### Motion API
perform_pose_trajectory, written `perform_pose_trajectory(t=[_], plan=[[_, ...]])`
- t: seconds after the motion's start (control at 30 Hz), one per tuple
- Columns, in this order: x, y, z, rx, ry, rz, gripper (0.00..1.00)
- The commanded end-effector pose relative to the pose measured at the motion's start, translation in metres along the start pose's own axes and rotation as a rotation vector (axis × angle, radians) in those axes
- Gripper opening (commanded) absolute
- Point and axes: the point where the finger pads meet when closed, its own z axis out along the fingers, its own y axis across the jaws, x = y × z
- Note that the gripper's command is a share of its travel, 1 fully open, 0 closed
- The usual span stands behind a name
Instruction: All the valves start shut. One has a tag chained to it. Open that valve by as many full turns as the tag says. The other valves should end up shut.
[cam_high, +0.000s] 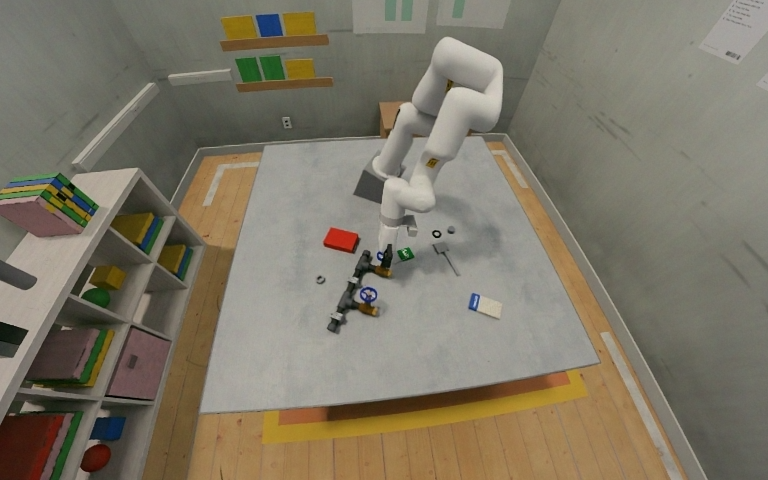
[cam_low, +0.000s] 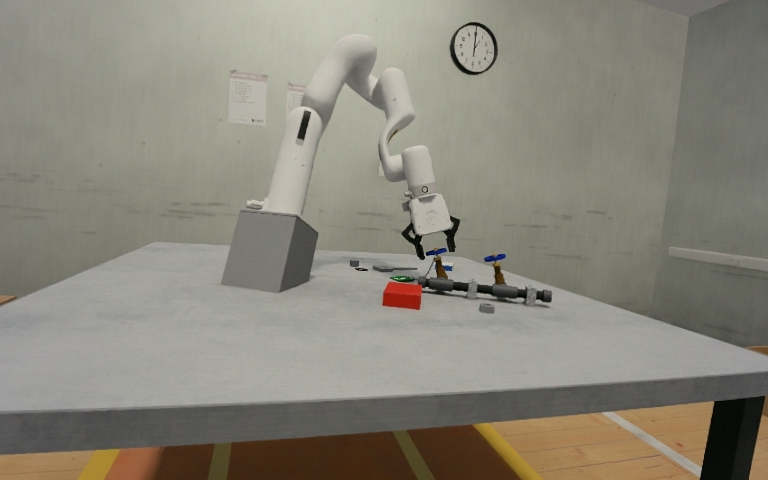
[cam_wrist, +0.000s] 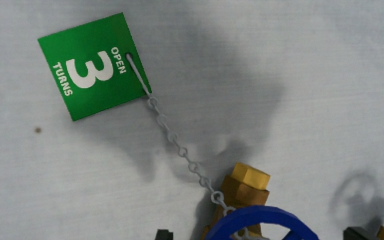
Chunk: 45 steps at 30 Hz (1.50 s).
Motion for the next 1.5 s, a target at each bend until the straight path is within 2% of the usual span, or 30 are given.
perform_pose_trajectory(t=[0.0, 0.9, 1.1, 1.37, 1.43, 1.47], plan=[[-0.0005, 0.0004, -0.0003, -0.003, -0.001, 0.001, 1.0], [-0.0005, 0.0004, -0.0003, -0.003, -0.001, 0.044, 1.0], [-0.0005, 0.0004, -0.0003, -0.003, -0.001, 0.201, 1.0], [-0.0005, 0.0004, -0.0003, -0.005, 0.0, 0.596, 1.0], [-0.0005, 0.0004, -0.0003, -0.005, 0.0, 0.596, 1.0], [-0.0005, 0.0004, -0.0003, -0.003, 0.0, 0.691, 1.0]])
